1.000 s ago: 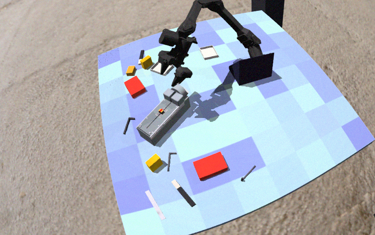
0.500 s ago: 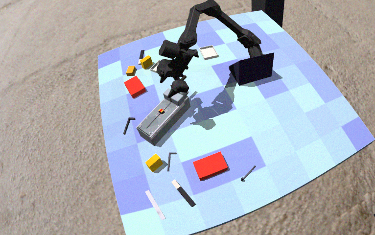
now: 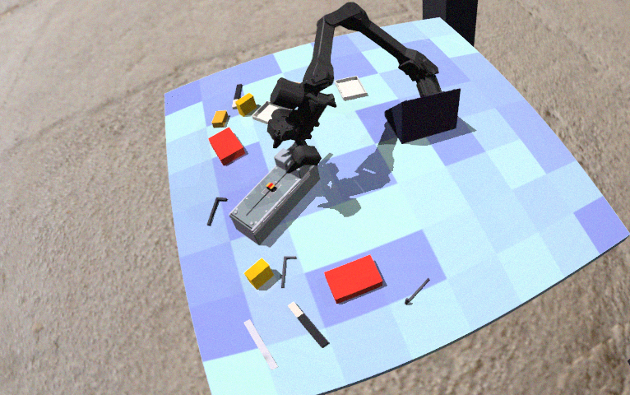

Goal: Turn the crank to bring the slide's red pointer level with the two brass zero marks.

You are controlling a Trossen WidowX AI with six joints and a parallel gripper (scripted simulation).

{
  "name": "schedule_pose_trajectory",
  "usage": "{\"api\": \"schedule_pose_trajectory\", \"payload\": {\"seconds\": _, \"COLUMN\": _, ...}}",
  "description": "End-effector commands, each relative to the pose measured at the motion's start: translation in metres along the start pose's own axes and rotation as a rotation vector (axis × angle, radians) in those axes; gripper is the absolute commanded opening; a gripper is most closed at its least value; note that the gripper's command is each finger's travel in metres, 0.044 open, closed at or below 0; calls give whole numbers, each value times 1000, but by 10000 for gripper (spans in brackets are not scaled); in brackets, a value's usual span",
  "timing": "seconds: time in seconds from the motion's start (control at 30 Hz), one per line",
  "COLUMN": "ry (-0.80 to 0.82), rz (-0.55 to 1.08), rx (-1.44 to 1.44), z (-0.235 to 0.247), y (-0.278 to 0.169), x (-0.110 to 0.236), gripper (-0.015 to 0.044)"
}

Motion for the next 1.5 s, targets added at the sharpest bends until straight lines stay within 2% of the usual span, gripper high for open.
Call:
{"api": "schedule_pose_trajectory", "payload": {"seconds": 0.0, "ry": 4, "rz": 0, "rx": 2, "z": 0, "y": 0, "x": -1, "gripper": 440}}
{"api": "schedule_pose_trajectory", "payload": {"seconds": 0.2, "ry": 4, "rz": 0, "rx": 2, "z": 0, "y": 0, "x": 0, "gripper": 440}}
{"api": "schedule_pose_trajectory", "payload": {"seconds": 0.43, "ry": 3, "rz": 1, "rx": -2, "z": 4, "y": 31, "x": 41, "gripper": 440}}
{"api": "schedule_pose_trajectory", "payload": {"seconds": 0.57, "ry": 11, "rz": 3, "rx": 6, "z": 1, "y": 34, "x": 47, "gripper": 440}}
{"api": "schedule_pose_trajectory", "payload": {"seconds": 1.0, "ry": 192, "rz": 9, "rx": 163, "z": -70, "y": 18, "x": 62, "gripper": 440}}
{"api": "schedule_pose_trajectory", "payload": {"seconds": 1.47, "ry": 373, "rz": -63, "rx": 326, "z": -131, "y": -18, "x": 83, "gripper": 440}}
Point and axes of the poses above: the point midway between the two fingers, 35 mm back from their tips, its own x axis back along the fingers, its own z axis across the jaws, y = z × x, the point moved 9 cm from there along x, back along the fingers, and after that the axes turned 13 degrees about -x, right-handed, at the moved point
